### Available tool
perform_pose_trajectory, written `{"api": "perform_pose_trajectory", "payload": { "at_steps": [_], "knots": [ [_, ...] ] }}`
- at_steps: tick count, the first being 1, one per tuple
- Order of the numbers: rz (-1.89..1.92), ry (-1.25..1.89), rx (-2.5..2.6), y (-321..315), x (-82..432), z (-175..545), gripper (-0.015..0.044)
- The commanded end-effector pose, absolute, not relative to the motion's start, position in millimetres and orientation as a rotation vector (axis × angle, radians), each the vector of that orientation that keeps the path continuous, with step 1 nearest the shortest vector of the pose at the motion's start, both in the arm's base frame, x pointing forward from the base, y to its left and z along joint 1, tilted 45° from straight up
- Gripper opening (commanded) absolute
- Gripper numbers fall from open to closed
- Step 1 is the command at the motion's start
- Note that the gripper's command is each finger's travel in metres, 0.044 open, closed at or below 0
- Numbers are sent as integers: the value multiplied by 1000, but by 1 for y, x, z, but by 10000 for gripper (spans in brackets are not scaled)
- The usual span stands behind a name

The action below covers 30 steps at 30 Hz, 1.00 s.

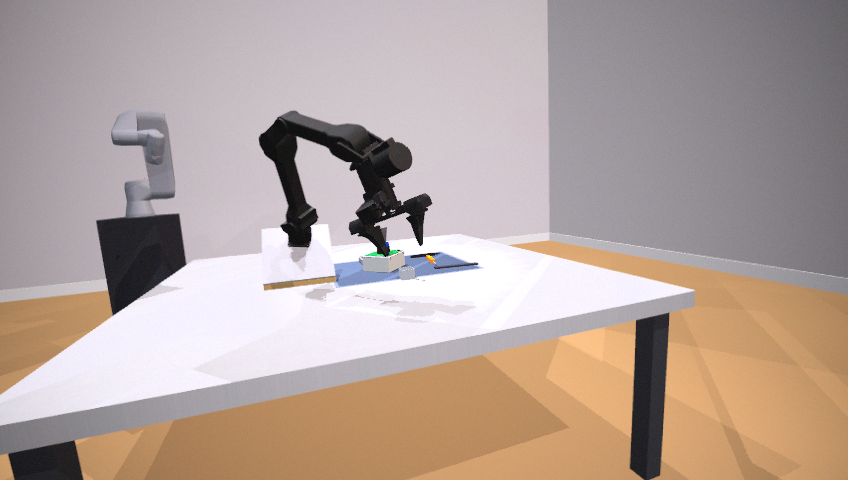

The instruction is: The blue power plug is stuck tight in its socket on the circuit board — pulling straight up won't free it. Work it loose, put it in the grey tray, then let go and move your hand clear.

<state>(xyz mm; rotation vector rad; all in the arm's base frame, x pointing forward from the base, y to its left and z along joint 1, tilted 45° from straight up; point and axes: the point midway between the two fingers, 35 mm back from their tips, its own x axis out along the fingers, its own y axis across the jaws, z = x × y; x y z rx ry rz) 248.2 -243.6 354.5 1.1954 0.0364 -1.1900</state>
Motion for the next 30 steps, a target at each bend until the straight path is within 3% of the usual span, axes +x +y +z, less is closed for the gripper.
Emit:
{"api": "perform_pose_trajectory", "payload": {
  "at_steps": [1, 8, 15, 30],
  "knots": [
    [-1169, 254, 1170, -209, 290, 304, 430],
    [-1135, 575, 1037, -132, 333, 228, 430],
    [-1098, 854, 800, -45, 339, 157, 430],
    [-930, 1126, -55, 105, 240, 41, 430]
  ]
}}
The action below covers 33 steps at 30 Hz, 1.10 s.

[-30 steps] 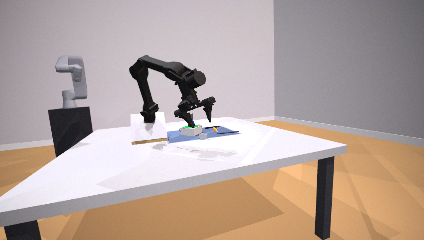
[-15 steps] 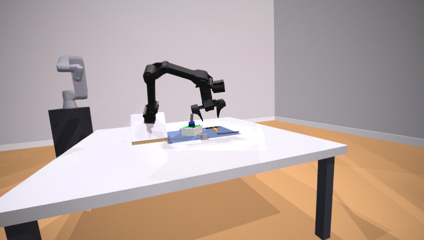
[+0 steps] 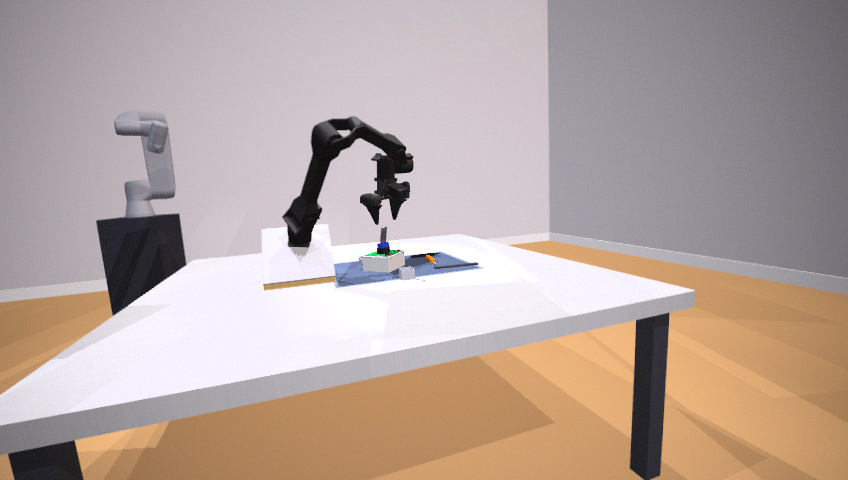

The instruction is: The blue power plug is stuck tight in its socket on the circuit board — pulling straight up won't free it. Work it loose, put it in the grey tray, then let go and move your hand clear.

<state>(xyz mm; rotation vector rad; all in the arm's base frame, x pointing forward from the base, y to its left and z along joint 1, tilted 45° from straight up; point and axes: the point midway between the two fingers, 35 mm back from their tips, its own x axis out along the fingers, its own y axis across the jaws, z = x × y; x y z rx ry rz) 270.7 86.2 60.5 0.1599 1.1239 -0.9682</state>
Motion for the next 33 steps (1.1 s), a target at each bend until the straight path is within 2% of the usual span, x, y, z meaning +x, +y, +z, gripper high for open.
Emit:
{"api": "perform_pose_trajectory", "payload": {
  "at_steps": [1, 11, 20, 33],
  "knots": [
    [-933, 1127, -43, 105, 241, 42, 430],
    [-968, 1124, 160, 90, 270, 64, 430],
    [-908, 1119, -134, 116, 231, 32, 430],
    [-907, 1117, -144, 95, 234, 10, 430]
  ]
}}
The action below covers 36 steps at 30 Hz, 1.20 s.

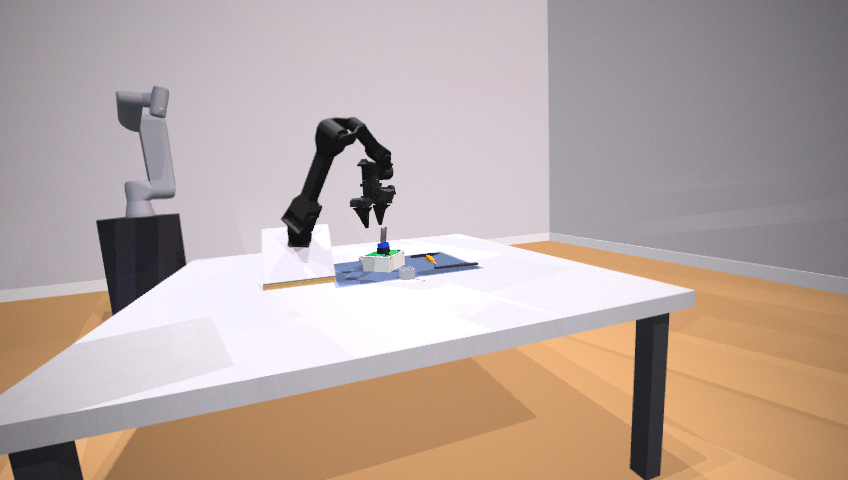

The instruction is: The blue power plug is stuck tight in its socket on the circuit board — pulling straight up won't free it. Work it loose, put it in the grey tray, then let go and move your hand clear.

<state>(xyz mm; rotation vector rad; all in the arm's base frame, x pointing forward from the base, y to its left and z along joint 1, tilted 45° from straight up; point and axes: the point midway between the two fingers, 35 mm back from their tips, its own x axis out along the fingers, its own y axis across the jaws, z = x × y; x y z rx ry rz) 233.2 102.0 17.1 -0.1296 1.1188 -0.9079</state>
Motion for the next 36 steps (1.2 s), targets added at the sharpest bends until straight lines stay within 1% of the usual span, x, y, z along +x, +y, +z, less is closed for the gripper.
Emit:
{"api": "perform_pose_trajectory", "payload": {
  "at_steps": [1, 7, 18, 36],
  "knots": [
    [-907, 1117, -144, 95, 234, 10, 430],
    [-907, 1115, -144, 84, 263, 27, 430],
    [-909, 1118, -136, 85, 261, 25, 430],
    [-908, 1114, -145, 63, 267, 6, 430]
  ]
}}
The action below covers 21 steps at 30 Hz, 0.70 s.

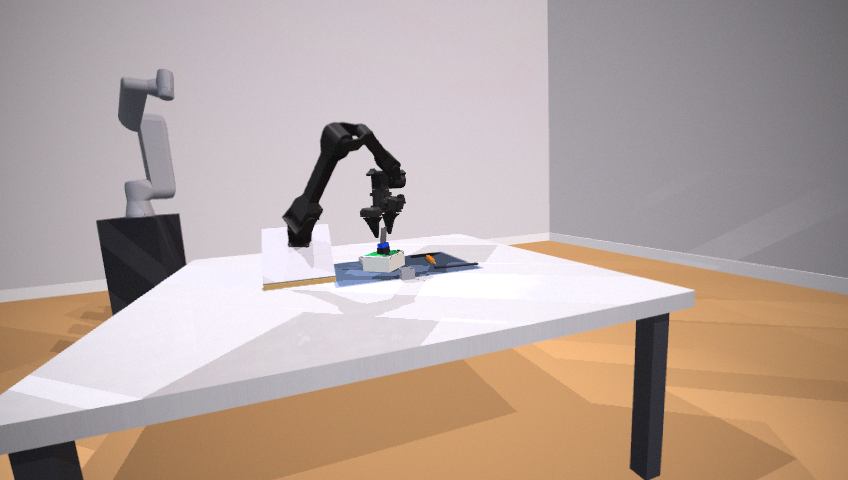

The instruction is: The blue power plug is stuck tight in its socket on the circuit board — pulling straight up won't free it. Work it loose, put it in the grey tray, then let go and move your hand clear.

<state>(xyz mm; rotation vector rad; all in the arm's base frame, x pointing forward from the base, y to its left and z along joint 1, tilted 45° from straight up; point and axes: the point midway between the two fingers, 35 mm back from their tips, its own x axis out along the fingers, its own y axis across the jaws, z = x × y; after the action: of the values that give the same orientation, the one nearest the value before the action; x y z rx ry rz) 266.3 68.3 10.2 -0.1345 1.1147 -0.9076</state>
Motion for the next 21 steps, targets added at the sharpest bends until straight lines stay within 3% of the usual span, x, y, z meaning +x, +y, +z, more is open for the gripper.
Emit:
{"api": "perform_pose_trajectory", "payload": {
  "at_steps": [1, 5, 21],
  "knots": [
    [-908, 1114, -145, 63, 267, 6, 430],
    [-908, 1114, -145, 63, 267, 6, 430],
    [-908, 1114, -145, 63, 267, 6, 10]
  ]
}}
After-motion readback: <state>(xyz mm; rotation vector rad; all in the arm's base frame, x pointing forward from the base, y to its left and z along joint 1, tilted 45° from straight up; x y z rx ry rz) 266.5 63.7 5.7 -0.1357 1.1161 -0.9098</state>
